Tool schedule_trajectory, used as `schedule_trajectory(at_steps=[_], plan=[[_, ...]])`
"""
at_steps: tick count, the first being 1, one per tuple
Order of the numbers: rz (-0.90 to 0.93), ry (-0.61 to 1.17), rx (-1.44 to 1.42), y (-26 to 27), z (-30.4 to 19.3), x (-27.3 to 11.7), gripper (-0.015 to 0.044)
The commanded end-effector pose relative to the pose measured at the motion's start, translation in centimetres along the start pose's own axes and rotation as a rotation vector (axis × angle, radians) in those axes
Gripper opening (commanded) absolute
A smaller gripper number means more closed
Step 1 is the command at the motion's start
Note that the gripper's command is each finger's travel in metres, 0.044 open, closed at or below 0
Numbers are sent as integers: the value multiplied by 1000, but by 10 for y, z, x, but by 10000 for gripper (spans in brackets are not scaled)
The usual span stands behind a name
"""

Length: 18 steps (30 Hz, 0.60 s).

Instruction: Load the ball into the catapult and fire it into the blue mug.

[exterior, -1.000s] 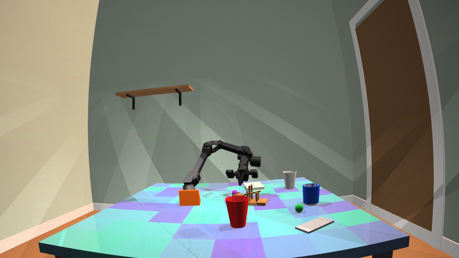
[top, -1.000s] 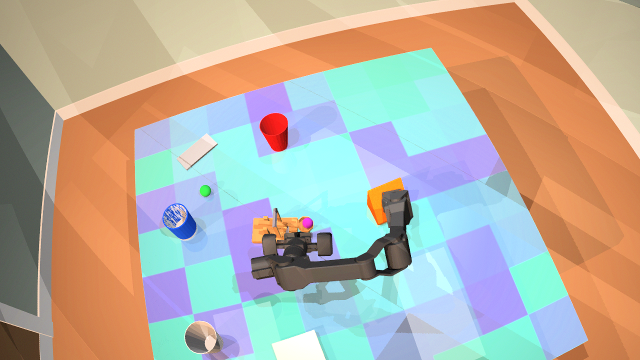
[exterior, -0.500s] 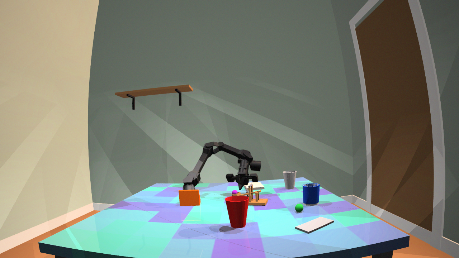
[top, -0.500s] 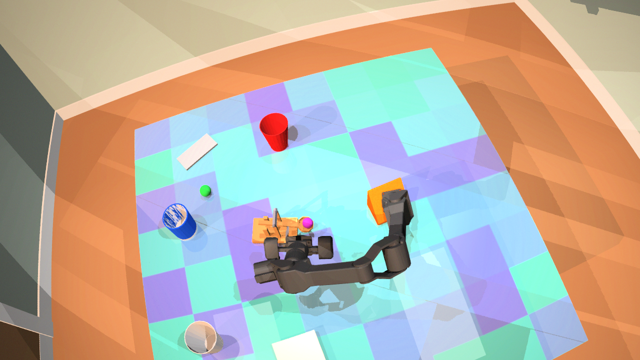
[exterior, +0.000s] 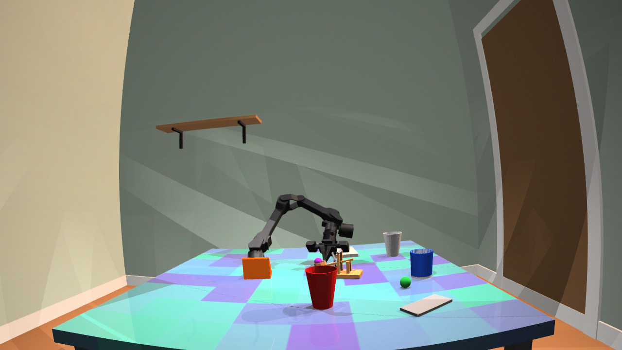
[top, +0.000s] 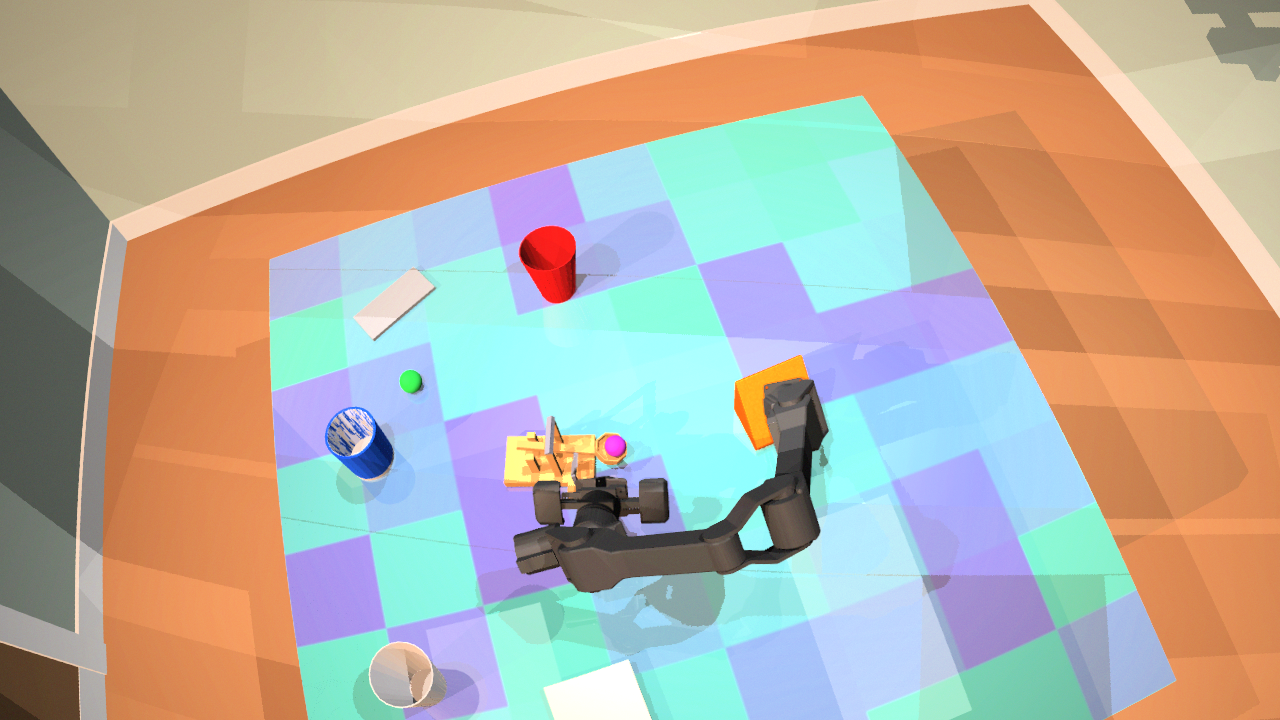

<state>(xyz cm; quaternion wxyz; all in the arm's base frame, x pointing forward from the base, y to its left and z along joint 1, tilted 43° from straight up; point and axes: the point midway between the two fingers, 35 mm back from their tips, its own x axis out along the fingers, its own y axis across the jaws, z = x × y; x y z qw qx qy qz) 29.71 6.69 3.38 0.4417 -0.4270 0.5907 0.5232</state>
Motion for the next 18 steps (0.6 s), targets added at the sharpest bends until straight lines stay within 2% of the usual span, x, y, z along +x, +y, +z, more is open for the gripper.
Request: schedule_trajectory(at_steps=[1,14,16,18], plan=[[4,-3,4,2,5,7,0],[5,-4,4,4,23,26,0],[3,-4,3,2,21,16,0],[-1,-4,3,-3,13,-10,0]])
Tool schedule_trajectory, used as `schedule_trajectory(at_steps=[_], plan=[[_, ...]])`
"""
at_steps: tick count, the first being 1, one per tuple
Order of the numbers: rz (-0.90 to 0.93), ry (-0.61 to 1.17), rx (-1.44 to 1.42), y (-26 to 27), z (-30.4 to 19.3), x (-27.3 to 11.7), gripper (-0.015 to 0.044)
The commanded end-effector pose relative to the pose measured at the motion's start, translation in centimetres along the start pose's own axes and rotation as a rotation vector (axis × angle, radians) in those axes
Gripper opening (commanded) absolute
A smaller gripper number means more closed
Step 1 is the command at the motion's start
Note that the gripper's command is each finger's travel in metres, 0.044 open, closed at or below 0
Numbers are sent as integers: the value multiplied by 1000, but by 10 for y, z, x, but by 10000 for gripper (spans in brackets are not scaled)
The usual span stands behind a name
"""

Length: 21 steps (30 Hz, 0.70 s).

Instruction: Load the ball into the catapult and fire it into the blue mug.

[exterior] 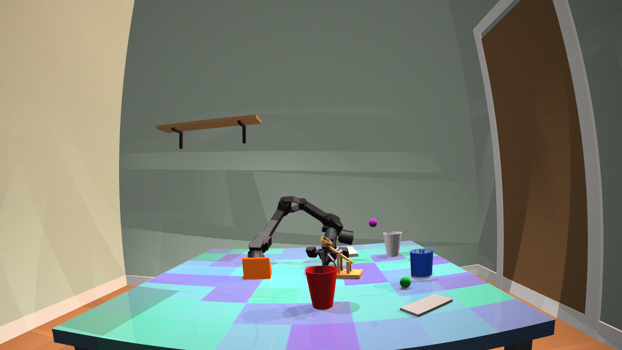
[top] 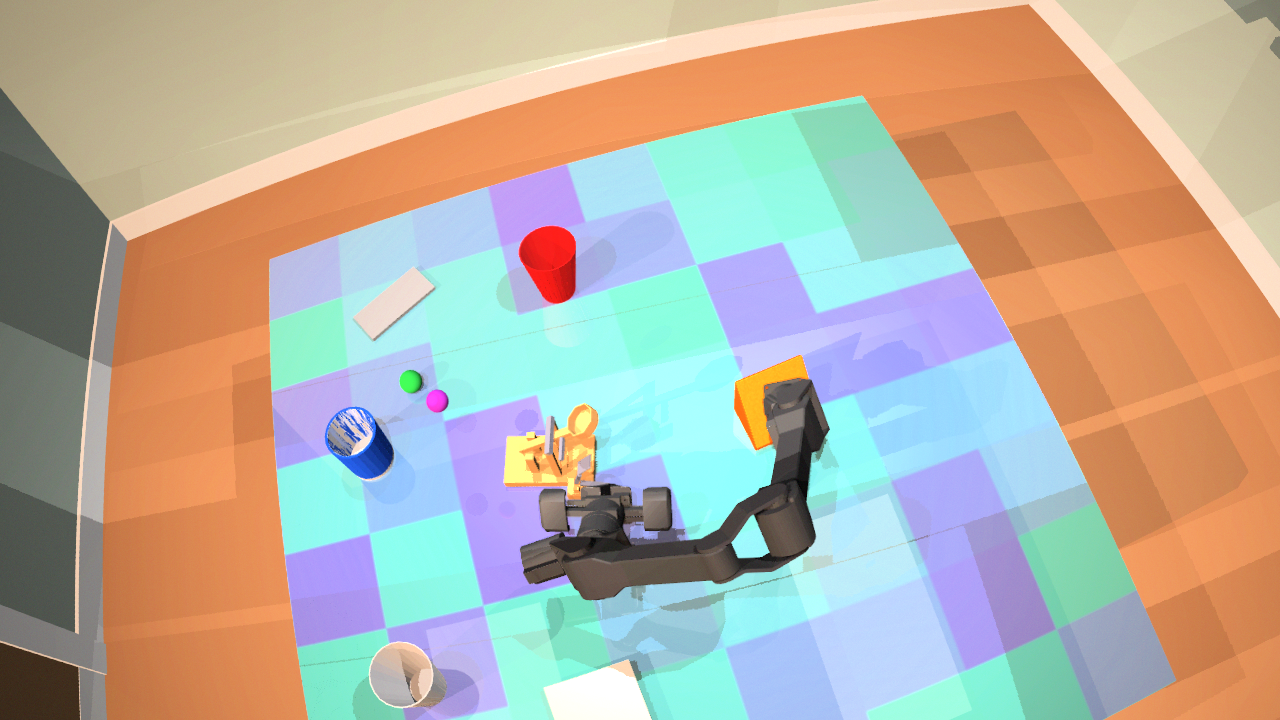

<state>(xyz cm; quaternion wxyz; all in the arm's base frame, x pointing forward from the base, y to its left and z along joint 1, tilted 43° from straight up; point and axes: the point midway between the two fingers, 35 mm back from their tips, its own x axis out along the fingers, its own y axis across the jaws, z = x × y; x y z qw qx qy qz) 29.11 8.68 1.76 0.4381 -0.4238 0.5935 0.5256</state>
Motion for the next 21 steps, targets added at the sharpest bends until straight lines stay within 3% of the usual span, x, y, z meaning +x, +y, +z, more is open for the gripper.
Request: schedule_trajectory(at_steps=[1,6,11,21], plan=[[-15,-5,2,-8,-12,-41,0],[-22,-4,1,-3,-39,-110,0],[-23,-3,0,0,-43,-119,0],[-98,-120,275,-39,-47,-103,263]])
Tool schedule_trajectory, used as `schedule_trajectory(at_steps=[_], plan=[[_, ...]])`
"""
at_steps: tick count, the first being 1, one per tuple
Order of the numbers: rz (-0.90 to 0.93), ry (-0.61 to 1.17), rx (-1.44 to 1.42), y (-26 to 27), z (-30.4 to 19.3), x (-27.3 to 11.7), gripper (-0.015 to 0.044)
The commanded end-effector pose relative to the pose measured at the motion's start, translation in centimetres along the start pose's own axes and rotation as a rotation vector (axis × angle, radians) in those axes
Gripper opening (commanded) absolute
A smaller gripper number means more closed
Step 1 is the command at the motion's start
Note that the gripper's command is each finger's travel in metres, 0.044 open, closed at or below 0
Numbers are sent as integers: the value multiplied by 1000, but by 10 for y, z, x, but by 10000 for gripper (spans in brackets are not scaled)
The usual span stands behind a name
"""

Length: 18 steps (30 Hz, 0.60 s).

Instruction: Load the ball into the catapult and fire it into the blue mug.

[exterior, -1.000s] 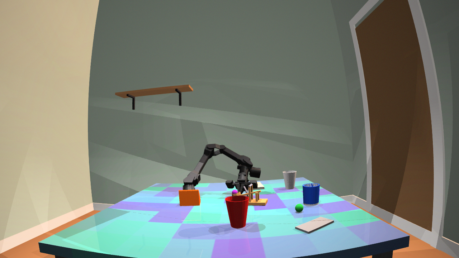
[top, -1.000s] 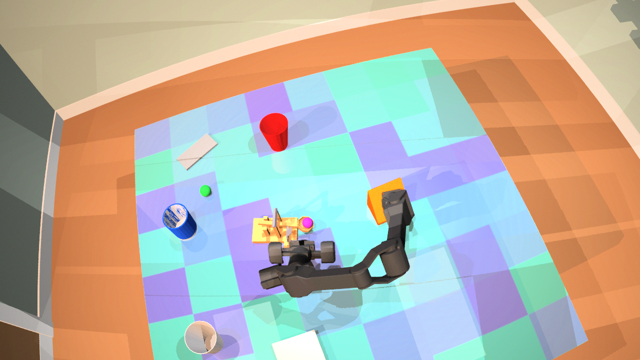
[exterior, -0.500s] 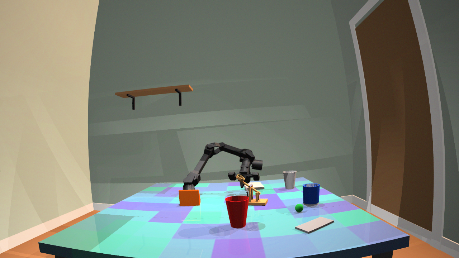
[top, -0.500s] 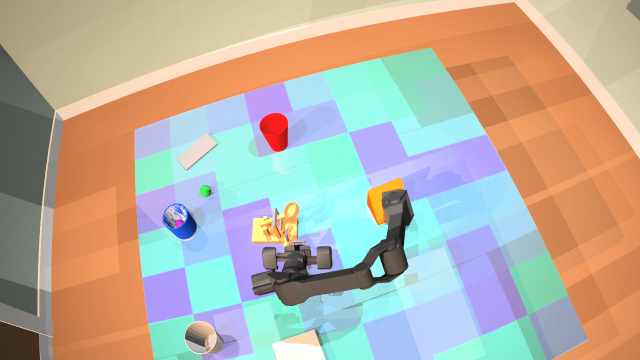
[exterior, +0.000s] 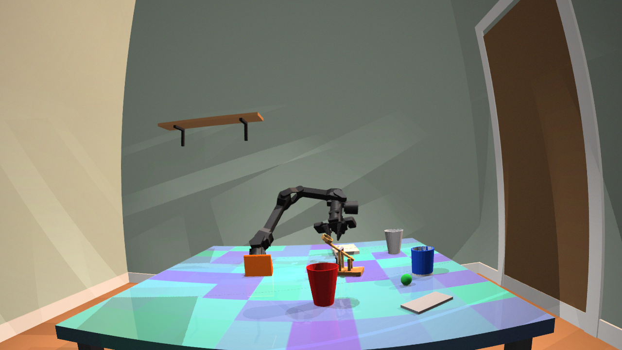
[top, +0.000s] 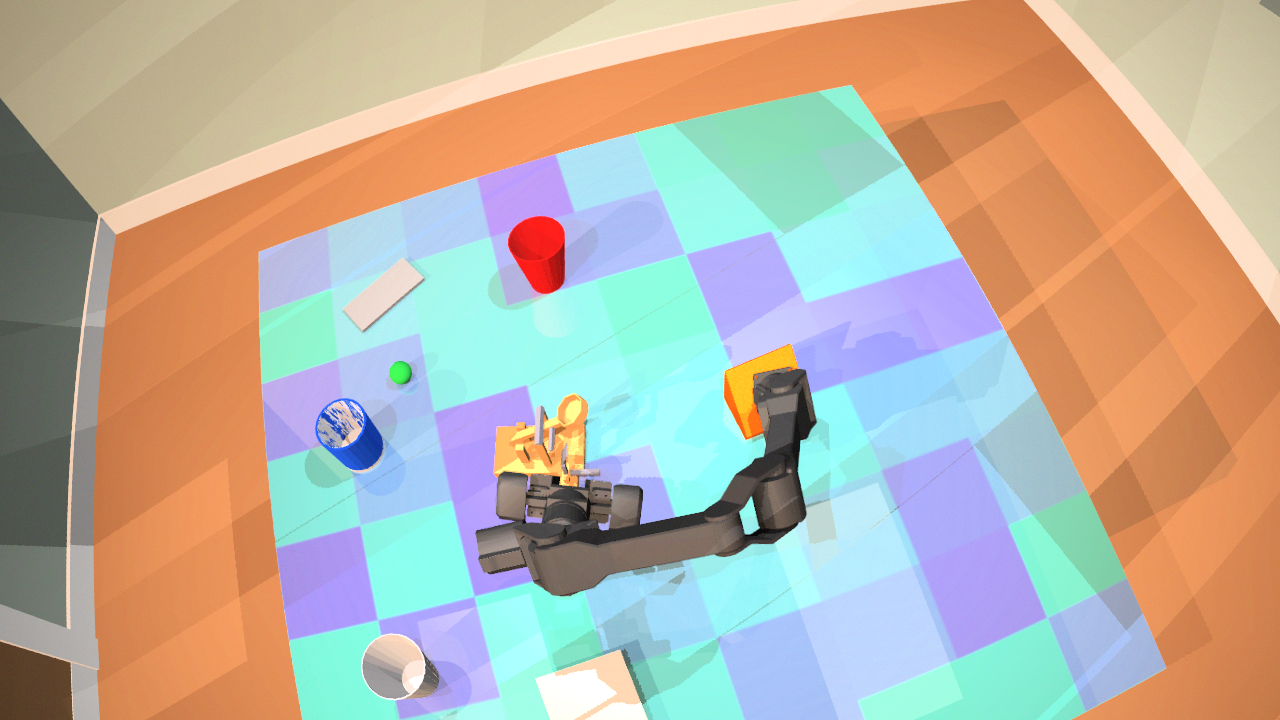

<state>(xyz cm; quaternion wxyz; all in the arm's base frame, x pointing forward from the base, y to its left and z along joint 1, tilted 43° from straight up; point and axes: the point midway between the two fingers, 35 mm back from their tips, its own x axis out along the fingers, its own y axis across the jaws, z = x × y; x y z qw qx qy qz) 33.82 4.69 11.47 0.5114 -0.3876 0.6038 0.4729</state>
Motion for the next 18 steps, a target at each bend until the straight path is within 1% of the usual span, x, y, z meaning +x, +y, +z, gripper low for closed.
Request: schedule_trajectory(at_steps=[1,7,18], plan=[[-32,-60,137,-20,-3,3,289],[-68,-145,310,-48,-7,8,440],[-118,-323,629,-100,-18,14,440]])
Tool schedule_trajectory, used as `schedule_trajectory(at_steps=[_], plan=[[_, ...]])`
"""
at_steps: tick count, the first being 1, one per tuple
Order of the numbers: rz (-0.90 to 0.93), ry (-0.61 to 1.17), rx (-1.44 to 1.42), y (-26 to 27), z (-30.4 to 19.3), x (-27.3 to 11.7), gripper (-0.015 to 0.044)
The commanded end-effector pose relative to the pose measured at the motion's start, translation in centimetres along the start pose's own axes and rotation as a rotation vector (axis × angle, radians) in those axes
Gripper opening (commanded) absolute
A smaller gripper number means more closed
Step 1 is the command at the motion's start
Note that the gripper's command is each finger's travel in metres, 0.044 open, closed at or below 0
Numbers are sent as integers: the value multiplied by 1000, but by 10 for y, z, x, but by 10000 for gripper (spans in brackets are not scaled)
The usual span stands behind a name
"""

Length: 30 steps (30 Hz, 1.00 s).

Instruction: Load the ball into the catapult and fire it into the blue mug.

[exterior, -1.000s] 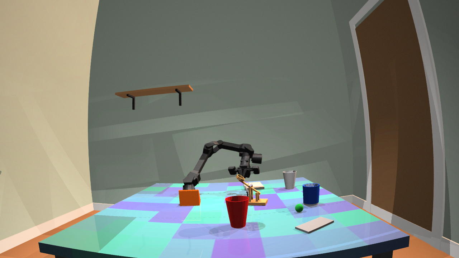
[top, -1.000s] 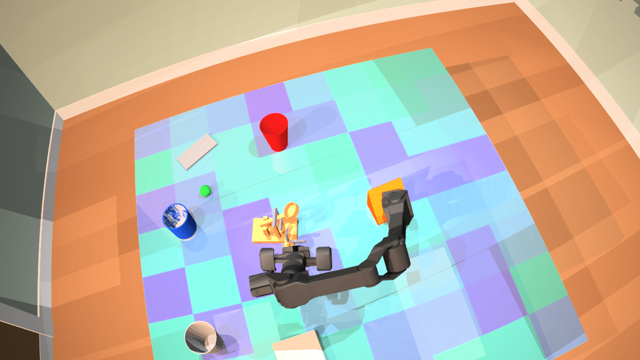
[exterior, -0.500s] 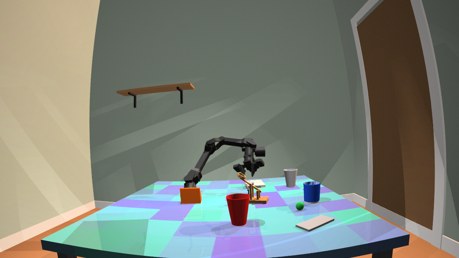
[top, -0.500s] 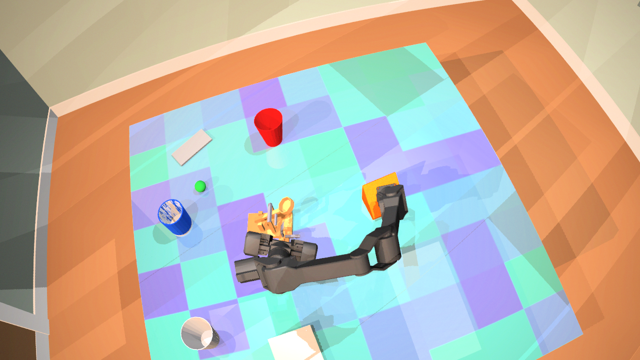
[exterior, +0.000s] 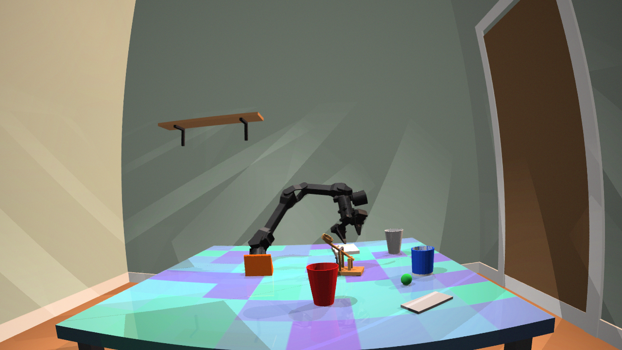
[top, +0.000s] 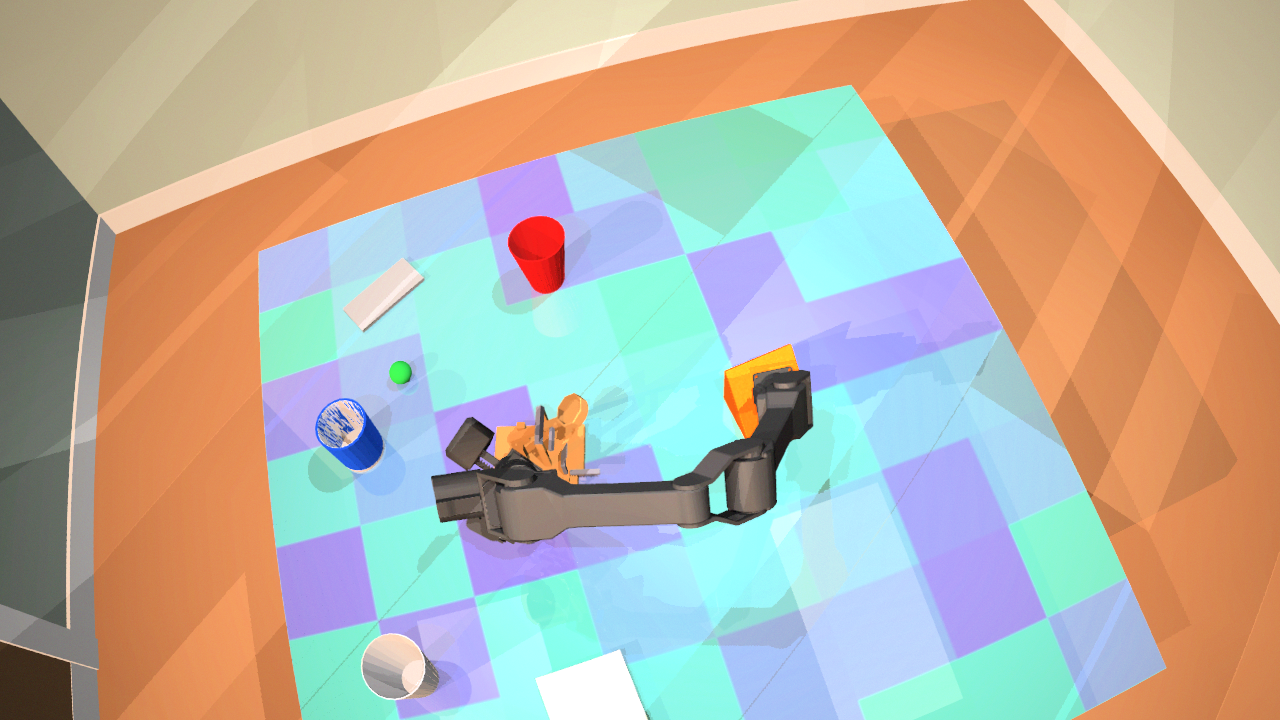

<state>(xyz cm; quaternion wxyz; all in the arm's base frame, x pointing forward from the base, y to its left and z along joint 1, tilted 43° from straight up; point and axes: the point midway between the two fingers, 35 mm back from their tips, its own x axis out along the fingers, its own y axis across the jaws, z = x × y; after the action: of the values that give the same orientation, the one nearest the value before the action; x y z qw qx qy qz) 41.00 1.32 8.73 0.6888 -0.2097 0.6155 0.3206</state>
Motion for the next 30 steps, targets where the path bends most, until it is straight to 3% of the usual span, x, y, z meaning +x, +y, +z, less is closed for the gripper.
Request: schedule_trajectory(at_steps=[1,30], plan=[[-16,-82,138,-23,7,3,440],[42,-603,928,-171,6,4,440]])
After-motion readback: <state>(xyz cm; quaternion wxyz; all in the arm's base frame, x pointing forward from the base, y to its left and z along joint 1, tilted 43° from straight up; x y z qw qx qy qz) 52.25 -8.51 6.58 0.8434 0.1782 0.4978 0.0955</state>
